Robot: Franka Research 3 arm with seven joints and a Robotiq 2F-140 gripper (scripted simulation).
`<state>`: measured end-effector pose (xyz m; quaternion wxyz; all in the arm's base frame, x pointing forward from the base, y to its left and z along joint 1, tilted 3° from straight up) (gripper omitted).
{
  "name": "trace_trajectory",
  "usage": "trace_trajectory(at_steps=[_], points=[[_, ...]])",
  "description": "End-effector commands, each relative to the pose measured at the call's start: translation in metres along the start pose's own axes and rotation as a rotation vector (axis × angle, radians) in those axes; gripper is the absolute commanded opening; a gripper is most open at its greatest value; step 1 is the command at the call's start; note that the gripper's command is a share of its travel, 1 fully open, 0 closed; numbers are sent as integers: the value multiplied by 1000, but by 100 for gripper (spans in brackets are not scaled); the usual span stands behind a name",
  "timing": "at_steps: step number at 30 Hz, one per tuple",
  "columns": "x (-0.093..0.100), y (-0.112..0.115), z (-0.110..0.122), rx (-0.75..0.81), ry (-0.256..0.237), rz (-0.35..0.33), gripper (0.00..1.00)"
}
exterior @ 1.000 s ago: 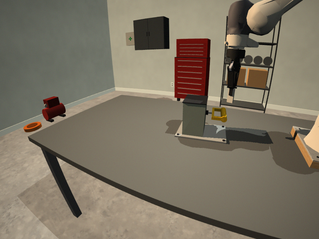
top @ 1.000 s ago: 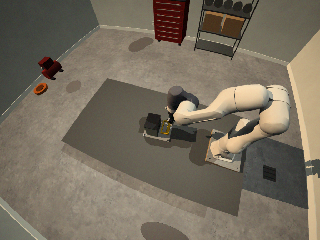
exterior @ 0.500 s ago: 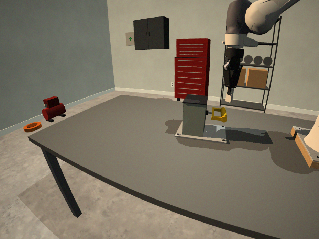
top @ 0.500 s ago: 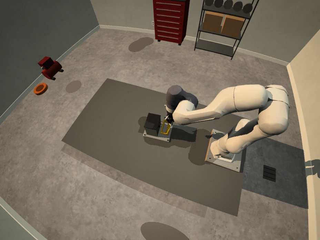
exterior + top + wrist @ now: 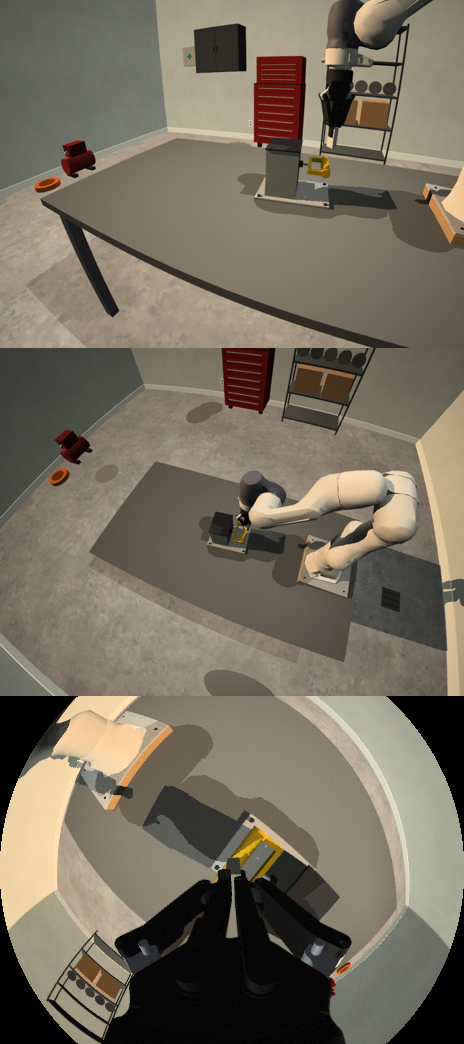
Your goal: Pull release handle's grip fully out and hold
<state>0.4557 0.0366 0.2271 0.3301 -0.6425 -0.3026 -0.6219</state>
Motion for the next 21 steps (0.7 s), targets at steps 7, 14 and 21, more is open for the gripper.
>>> trace_trajectory(at_steps=[7, 14, 21], points=[[1, 1, 4, -280, -14, 0, 0], [2, 2, 6, -417, -13, 1, 0], [3, 4, 8, -541, -13, 1, 0]])
Point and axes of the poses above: the point where the finger pads meet when closed, its own x axis back along the fingers, its own z axis across the jaws, y = z × x, the point moved 8 cm from there along x, back along the fingers, and after that the axes turned 2 degrees about x, right-handed, at the moved point
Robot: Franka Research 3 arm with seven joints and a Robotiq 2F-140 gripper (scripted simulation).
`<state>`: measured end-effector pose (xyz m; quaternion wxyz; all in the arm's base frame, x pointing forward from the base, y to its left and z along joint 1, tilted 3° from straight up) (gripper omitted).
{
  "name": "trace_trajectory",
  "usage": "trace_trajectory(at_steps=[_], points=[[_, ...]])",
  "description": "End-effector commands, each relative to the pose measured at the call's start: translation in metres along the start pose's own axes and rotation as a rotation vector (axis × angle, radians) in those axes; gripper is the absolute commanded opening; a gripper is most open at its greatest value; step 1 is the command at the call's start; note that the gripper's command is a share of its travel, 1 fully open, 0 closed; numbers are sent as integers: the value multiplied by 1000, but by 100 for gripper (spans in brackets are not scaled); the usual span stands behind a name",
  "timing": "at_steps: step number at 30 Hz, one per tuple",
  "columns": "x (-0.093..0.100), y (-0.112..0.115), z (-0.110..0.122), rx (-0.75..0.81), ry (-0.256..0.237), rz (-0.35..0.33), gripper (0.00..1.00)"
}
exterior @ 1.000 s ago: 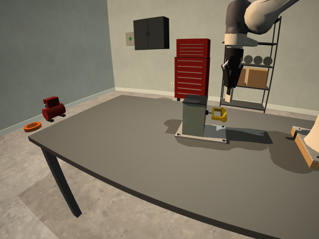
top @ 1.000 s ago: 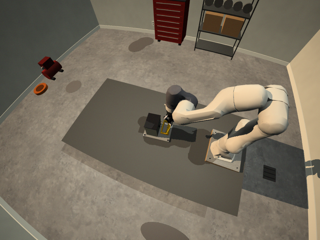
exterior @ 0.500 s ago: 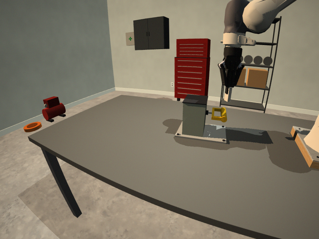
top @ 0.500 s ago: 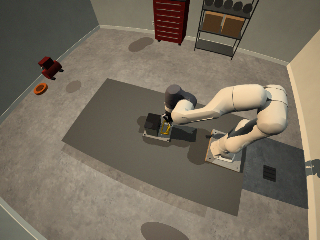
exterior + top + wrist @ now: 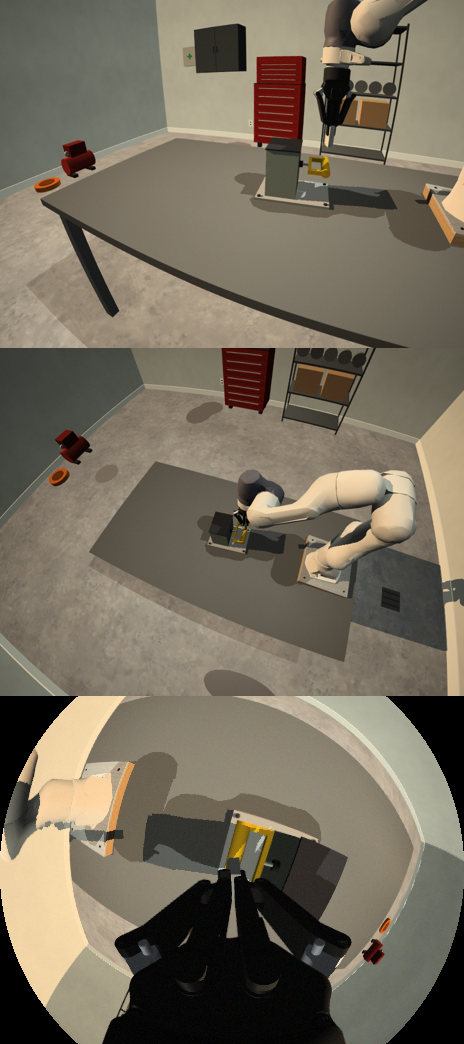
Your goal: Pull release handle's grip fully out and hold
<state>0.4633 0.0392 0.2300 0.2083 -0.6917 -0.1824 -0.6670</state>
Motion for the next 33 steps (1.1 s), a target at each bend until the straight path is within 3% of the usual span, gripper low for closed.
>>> trace_trajectory(at_steps=[1, 10, 11, 33], points=[[0, -1, 2, -191, -14, -4, 0], [1, -1, 4, -293, -13, -4, 0], [1, -1, 4, -293, -13, -4, 33], [1, -1, 4, -293, -13, -4, 33]])
Point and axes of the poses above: the point where the finger pads meet when closed, its own x axis back along the fingers, its own z axis across the jaws, y = z × x, the point moved 8 cm from there along x, back along the fingers, and after that the axes turned 2 degrees about x, right-handed, at the moved point
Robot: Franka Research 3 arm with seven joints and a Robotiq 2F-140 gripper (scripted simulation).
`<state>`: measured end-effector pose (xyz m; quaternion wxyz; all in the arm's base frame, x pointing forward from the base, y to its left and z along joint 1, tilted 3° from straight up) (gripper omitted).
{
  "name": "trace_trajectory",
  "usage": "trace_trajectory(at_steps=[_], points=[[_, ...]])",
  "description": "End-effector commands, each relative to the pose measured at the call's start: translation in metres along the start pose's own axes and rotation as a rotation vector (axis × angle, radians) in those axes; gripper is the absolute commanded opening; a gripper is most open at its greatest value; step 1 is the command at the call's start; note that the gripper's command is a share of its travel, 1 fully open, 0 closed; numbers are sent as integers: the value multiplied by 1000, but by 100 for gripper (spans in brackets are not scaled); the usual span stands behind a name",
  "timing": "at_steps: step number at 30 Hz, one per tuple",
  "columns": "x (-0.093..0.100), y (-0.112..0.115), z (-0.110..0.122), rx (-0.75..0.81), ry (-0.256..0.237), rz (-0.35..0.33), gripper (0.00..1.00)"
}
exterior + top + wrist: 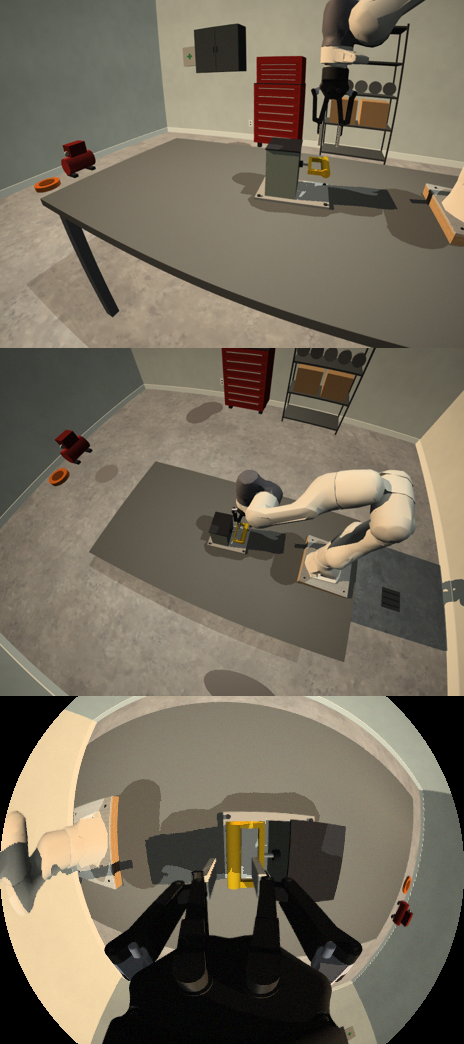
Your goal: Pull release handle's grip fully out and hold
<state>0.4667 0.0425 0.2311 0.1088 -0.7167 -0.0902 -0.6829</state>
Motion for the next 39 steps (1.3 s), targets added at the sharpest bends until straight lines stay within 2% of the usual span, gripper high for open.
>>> trace_trajectory(at_steps=[1, 22, 39], points=[[0, 1, 0, -15, -4, -1, 33], [-2, 1, 0, -15, -4, -2, 33], [-15, 0, 0, -16, -4, -2, 33]])
Point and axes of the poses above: the point where the finger pads meet when closed, its own x axis back along the fingers, its own z axis across the jaws, y = z × x, the point moved 8 cm from there along x, back along the fingers, and after that the axes turned 2 degrees about x, right-handed, at the moved point
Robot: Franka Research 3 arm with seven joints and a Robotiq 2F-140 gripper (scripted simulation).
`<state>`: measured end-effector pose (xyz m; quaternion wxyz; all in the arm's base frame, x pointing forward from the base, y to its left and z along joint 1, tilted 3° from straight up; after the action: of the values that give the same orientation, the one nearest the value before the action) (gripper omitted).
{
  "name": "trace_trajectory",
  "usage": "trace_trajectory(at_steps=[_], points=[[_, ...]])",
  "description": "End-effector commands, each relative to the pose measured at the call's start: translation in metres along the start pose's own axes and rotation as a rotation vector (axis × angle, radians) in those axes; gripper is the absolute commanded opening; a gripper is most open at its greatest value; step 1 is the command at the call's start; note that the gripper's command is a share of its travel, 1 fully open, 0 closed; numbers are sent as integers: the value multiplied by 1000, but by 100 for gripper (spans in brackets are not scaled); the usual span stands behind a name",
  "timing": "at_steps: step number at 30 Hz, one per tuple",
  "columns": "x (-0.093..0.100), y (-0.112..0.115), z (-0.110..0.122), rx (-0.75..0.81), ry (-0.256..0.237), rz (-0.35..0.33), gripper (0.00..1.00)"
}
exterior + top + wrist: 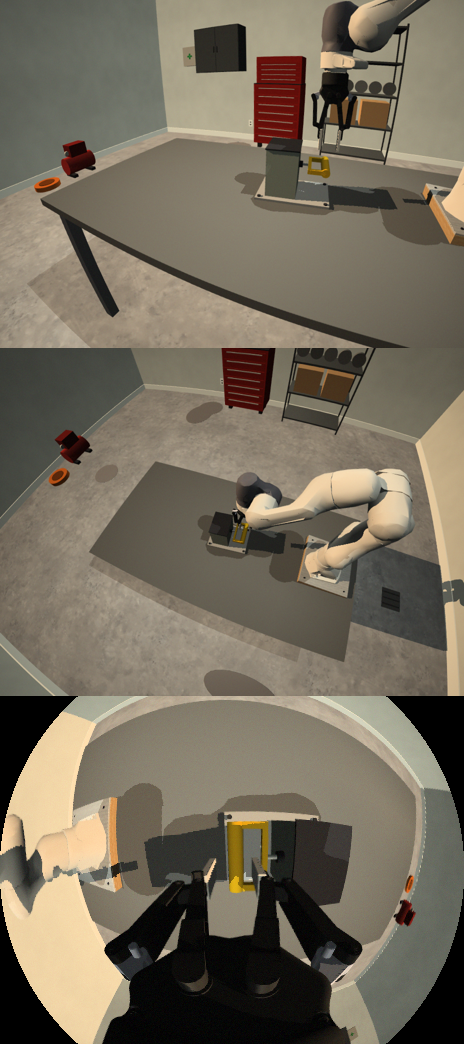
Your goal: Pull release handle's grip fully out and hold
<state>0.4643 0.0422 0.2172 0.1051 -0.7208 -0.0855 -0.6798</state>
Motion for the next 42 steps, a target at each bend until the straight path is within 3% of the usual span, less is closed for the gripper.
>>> trace_trajectory(at_steps=[1, 24, 42], points=[[-3, 0, 2, -3, 6, -5, 33], [-29, 0, 2, -3, 6, -5, 33], [-33, 0, 2, -3, 6, -5, 33]])
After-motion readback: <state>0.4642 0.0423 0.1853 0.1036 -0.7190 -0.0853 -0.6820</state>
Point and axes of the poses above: the point where the finger pads meet when closed, its own x axis back along the fingers, its own z axis across the jaws, y = z × x, the point moved 8 cm from there along x, back along the fingers, and after that the axes turned 2 degrees about x, right-handed, at the moved point
